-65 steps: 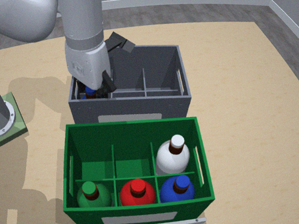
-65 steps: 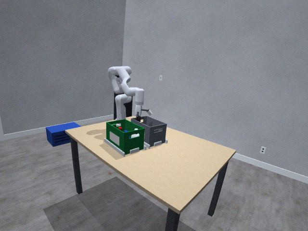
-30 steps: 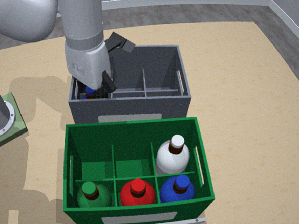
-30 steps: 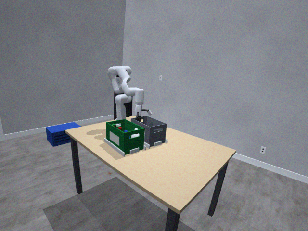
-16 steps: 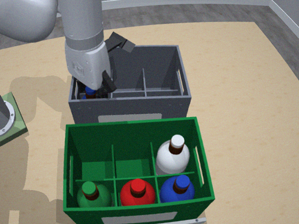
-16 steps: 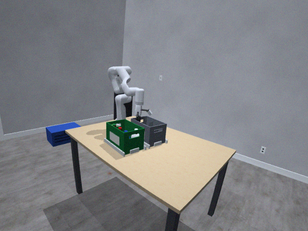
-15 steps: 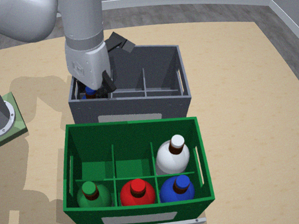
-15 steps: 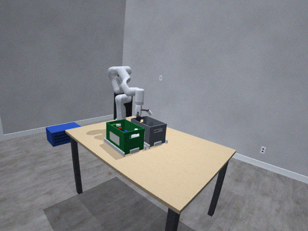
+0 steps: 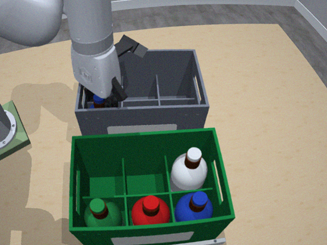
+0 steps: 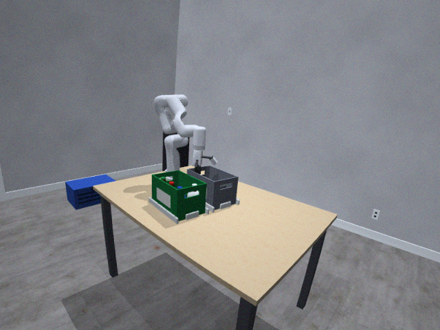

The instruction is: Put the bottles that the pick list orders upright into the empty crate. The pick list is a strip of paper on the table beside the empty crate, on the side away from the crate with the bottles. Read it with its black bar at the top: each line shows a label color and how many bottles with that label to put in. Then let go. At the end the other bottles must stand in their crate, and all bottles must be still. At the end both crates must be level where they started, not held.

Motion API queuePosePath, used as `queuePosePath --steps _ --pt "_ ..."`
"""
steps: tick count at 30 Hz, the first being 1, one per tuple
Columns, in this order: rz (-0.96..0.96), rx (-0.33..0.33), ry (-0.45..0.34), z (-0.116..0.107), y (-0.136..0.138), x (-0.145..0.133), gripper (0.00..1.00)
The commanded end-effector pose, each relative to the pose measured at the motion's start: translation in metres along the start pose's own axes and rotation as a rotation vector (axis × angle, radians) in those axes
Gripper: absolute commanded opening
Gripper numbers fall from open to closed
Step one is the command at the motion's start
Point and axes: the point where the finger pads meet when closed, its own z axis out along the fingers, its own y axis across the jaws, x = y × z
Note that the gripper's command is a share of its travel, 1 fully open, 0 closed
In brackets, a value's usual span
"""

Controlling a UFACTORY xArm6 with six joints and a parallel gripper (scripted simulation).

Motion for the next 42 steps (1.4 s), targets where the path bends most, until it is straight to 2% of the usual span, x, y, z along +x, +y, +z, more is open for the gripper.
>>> queuePosePath --steps 1,12,42 --pt "0.000 -0.002 0.003 -0.001 0.001 0.001 0.65" --pt "0.000 -0.002 0.003 -0.001 0.001 0.001 0.65" --pt "0.000 -0.002 0.003 -0.076 0.001 0.001 0.65"
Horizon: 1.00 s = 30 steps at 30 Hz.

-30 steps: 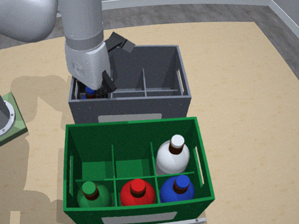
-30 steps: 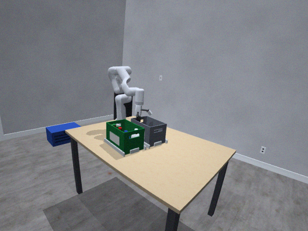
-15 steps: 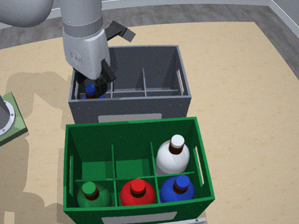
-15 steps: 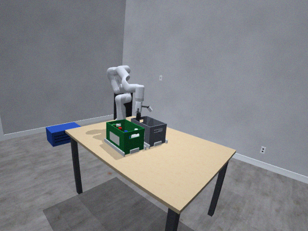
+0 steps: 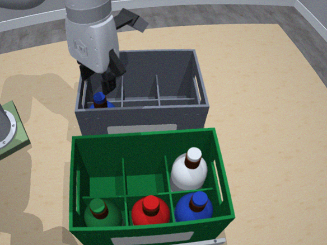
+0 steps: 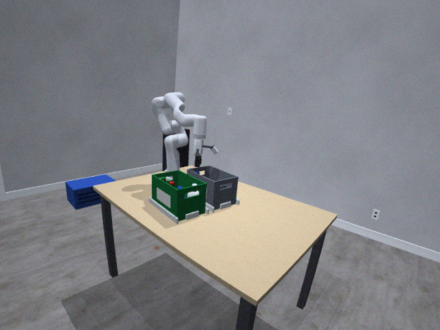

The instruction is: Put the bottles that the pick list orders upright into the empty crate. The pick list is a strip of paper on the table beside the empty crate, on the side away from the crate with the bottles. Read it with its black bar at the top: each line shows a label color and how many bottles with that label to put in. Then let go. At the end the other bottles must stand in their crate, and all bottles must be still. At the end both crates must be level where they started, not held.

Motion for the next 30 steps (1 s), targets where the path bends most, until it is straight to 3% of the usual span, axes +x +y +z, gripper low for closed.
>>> queuePosePath --steps 1,6,30 --pt "0.000 -0.002 0.002 -0.010 0.001 0.001 0.65" --pt "0.000 -0.002 0.002 -0.020 0.001 0.001 0.65" --pt "0.000 -0.002 0.002 -0.020 0.001 0.001 0.65"
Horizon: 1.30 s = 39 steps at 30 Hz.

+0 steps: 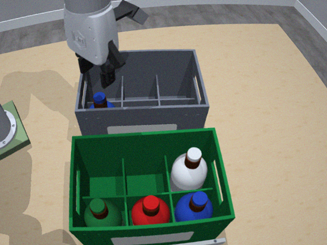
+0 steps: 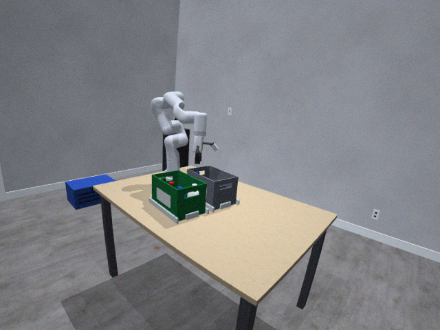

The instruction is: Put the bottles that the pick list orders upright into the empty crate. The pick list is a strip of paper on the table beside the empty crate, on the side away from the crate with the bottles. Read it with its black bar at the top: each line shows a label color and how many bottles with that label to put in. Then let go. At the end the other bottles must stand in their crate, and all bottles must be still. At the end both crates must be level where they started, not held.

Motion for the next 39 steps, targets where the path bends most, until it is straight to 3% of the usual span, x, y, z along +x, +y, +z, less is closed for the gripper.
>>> queuePosePath --steps 1,23,39 --pt "0.000 -0.002 0.003 -0.001 0.001 0.001 0.65" --pt "0.000 -0.003 0.003 -0.001 0.007 -0.001 0.65" --pt "0.000 -0.003 0.003 -0.002 0.082 -0.014 0.65"
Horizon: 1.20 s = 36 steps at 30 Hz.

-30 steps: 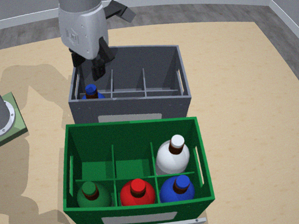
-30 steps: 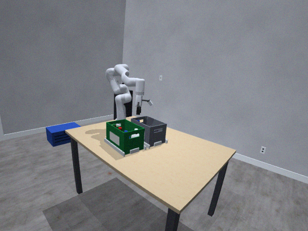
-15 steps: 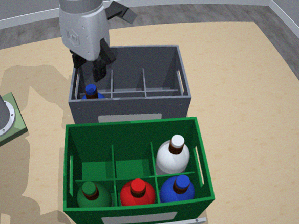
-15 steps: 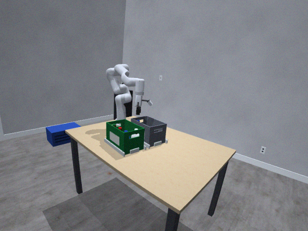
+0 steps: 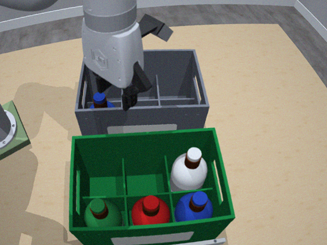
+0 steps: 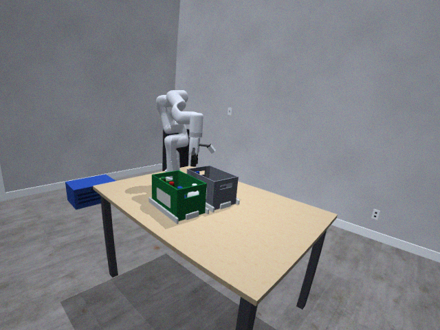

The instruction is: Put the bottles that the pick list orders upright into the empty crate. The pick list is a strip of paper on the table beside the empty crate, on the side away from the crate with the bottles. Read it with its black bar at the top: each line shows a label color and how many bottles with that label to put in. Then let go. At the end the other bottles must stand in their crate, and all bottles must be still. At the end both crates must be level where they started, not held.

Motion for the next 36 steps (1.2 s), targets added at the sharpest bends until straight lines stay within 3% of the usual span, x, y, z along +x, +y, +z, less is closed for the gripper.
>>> queuePosePath --steps 1,16,36 --pt "-0.001 -0.001 0.003 -0.001 0.013 0.000 0.65" --pt "-0.001 -0.001 0.003 -0.001 0.087 -0.013 0.65" --pt "-0.001 -0.002 0.002 -0.001 0.166 -0.026 0.65"
